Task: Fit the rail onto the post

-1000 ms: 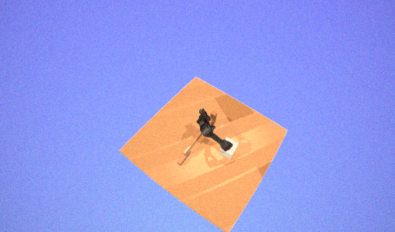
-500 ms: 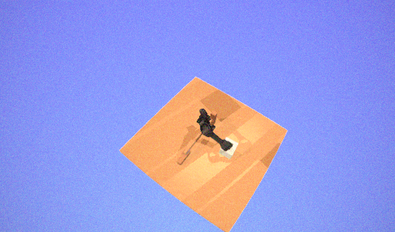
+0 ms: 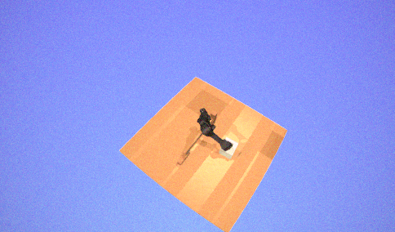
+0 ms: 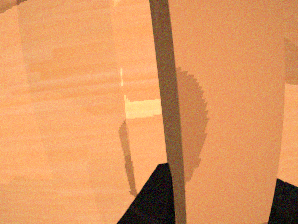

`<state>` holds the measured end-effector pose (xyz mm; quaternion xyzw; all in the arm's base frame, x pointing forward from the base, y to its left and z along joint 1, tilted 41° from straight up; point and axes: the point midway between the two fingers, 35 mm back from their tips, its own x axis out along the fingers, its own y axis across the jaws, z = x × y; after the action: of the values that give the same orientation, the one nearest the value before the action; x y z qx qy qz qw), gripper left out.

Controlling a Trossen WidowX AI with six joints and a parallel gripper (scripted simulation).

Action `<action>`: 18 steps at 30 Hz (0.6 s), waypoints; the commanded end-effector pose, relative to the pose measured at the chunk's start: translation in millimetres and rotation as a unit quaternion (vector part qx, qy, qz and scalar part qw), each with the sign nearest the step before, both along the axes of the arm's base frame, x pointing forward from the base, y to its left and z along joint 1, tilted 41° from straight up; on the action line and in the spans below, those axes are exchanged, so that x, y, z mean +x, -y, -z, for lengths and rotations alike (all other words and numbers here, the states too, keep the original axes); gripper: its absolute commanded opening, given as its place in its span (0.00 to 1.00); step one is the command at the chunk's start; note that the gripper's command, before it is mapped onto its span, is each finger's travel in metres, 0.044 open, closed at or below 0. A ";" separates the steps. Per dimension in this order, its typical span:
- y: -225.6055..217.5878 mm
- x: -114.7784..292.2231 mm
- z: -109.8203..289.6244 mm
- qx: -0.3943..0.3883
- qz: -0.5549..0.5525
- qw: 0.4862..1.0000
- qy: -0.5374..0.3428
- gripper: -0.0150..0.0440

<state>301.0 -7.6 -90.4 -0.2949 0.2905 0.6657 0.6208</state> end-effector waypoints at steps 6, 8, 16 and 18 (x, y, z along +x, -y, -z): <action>5.4 2.3 1.0 -0.003 0.002 1.000 0.004 0.25; 5.9 2.3 1.3 -0.003 0.002 1.000 0.004 0.25; 7.5 2.4 2.7 -0.003 0.002 1.000 0.004 0.25; 7.9 2.4 3.0 -0.003 0.002 1.000 0.004 0.25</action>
<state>301.0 -11.4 -93.6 -0.2951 0.2907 0.6656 0.6208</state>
